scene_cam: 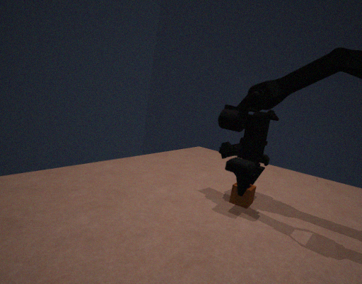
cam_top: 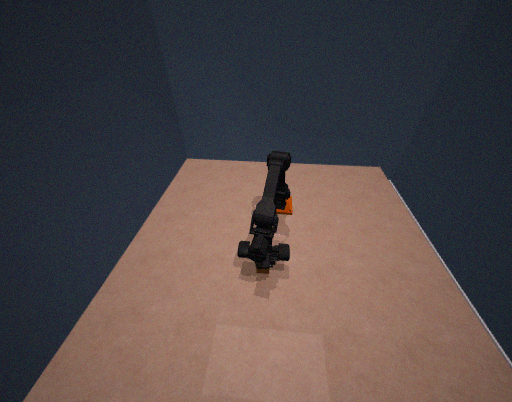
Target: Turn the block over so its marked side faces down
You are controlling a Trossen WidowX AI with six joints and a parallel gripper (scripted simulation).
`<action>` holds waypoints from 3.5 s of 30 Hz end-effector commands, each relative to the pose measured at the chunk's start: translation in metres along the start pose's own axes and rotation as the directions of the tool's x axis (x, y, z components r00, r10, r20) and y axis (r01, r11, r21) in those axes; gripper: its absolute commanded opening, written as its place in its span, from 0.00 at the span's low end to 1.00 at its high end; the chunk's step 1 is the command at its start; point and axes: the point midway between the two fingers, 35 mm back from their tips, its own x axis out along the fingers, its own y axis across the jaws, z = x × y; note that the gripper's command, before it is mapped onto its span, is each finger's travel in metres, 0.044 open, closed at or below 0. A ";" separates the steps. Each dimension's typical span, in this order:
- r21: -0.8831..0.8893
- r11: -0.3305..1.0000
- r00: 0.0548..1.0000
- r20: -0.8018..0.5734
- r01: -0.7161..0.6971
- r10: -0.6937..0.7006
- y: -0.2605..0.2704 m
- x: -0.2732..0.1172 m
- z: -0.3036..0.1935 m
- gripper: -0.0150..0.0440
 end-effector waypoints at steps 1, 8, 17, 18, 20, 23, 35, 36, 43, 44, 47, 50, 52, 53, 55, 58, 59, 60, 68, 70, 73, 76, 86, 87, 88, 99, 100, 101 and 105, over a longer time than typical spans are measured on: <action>0.002 1.000 1.000 0.000 0.003 -0.003 0.000 0.000 0.000 0.58; 0.002 1.000 1.000 0.000 0.003 -0.003 0.000 0.000 0.000 0.50; 0.002 1.000 1.000 0.000 0.003 -0.003 0.000 -0.008 0.000 0.30; 0.002 1.000 1.000 0.000 0.003 -0.003 0.000 -0.015 0.000 0.25; 0.002 1.000 1.000 0.000 0.003 -0.003 0.000 -0.026 0.000 0.25; 0.002 1.000 1.000 0.000 0.003 -0.003 0.000 -0.030 0.000 0.25; 0.007 1.000 0.992 0.126 -0.001 0.000 -0.001 -0.026 0.002 0.25; 0.007 1.000 0.990 0.141 -0.001 0.000 -0.001 -0.025 0.002 0.25; 0.008 1.000 0.970 0.243 -0.002 0.000 -0.001 -0.023 0.003 0.25; 0.008 1.000 0.966 0.257 -0.002 0.000 -0.001 -0.023 0.002 0.25; 0.008 1.000 0.954 0.300 -0.002 0.000 -0.001 -0.023 0.002 0.25; 0.007 1.000 0.940 0.342 -0.002 -0.001 -0.001 -0.022 0.001 0.25; 0.007 1.000 0.929 0.369 -0.002 -0.001 -0.001 -0.022 0.001 0.25; 0.006 1.000 0.924 0.383 -0.001 -0.001 -0.001 -0.022 0.000 0.25; 0.006 1.000 0.912 0.410 -0.001 -0.002 -0.001 -0.022 -0.001 0.25; 0.004 1.000 0.893 0.450 0.001 -0.003 -0.001 -0.022 -0.002 0.25; 0.004 1.000 0.886 0.463 0.001 -0.003 -0.001 -0.023 -0.003 0.25; 0.003 1.000 0.879 0.476 0.002 -0.003 -0.001 -0.023 -0.003 0.25; 0.003 1.000 0.863 0.505 0.003 -0.004 -0.001 -0.021 -0.003 0.25; 0.005 1.000 0.848 0.530 0.002 -0.004 -0.001 -0.017 -0.001 0.25; 0.007 1.000 0.821 0.572 0.000 -0.004 -0.002 -0.011 0.003 0.25; 0.008 1.000 0.791 0.611 -0.001 -0.004 -0.003 -0.006 0.005 0.25; 0.010 1.000 0.682 0.732 -0.003 -0.005 -0.004 0.007 0.007 0.25; 0.009 1.000 0.670 0.742 -0.003 -0.005 -0.004 0.008 0.007 0.25; 0.009 1.000 0.658 0.753 -0.002 -0.005 -0.004 0.008 0.006 0.25; 0.003 1.000 0.518 0.856 0.002 -0.004 -0.001 0.009 -0.005 0.25; 0.002 1.000 0.511 0.860 0.003 -0.004 -0.001 0.009 -0.006 0.25; 0.002 1.000 0.509 0.861 0.003 -0.004 -0.001 0.009 -0.006 0.25; 0.002 1.000 0.491 0.871 0.003 -0.003 -0.001 0.007 -0.007 0.25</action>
